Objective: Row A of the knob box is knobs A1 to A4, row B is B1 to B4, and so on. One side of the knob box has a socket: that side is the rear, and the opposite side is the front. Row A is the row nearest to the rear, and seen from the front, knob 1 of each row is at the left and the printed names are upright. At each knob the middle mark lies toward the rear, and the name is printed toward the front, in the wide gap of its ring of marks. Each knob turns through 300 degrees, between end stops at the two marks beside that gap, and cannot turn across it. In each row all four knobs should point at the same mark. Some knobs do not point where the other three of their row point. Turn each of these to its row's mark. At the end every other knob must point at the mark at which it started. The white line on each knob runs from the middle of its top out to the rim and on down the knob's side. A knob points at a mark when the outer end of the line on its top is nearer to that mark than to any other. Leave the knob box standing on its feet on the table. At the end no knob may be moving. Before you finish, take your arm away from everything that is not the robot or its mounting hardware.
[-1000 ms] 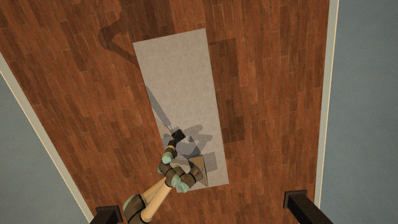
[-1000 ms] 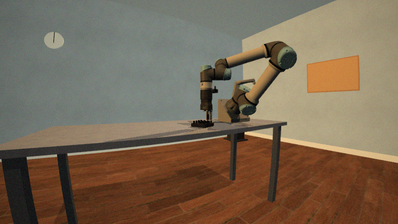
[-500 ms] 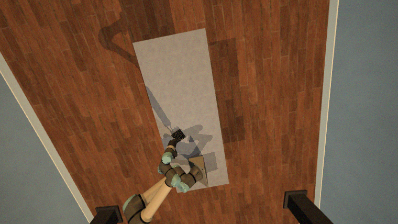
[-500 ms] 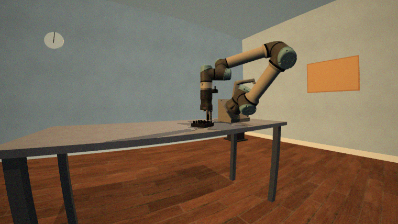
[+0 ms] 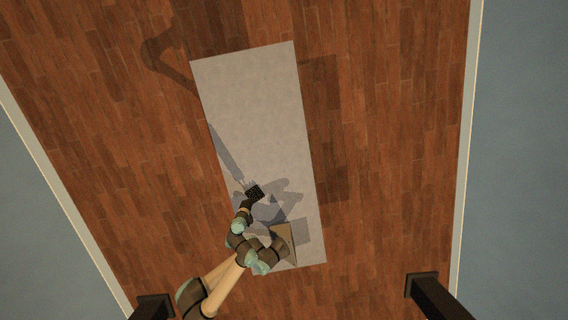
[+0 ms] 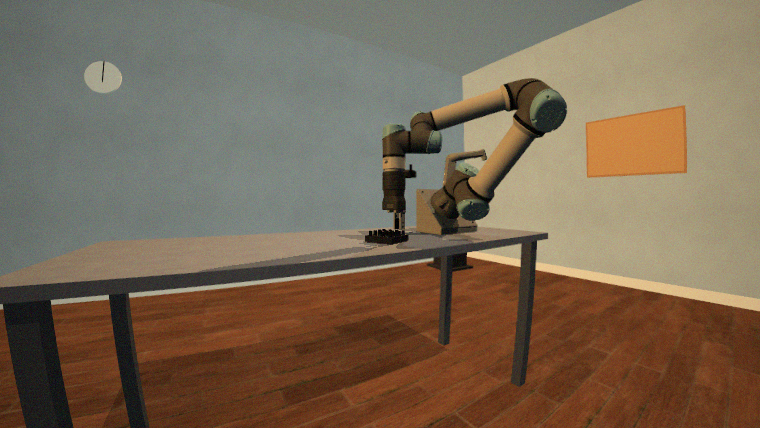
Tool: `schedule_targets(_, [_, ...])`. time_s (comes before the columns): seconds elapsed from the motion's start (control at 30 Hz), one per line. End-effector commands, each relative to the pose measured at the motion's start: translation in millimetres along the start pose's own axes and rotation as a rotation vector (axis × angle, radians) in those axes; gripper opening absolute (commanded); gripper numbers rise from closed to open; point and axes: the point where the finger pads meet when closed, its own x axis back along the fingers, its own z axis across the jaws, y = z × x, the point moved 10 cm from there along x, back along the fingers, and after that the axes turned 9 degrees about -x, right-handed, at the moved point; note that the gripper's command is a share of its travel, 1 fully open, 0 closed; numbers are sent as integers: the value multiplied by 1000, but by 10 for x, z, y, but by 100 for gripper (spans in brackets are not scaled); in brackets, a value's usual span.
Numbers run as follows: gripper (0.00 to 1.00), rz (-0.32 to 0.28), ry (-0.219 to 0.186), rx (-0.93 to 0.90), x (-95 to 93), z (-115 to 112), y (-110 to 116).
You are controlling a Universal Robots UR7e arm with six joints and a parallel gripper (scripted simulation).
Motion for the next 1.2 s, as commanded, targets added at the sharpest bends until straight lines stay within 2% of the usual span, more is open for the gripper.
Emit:
schedule_targets(0.0, [46,-1,0,0,3,-1,2])
schedule_targets(1.17, [46,-1,0,0,-137,-1,2])
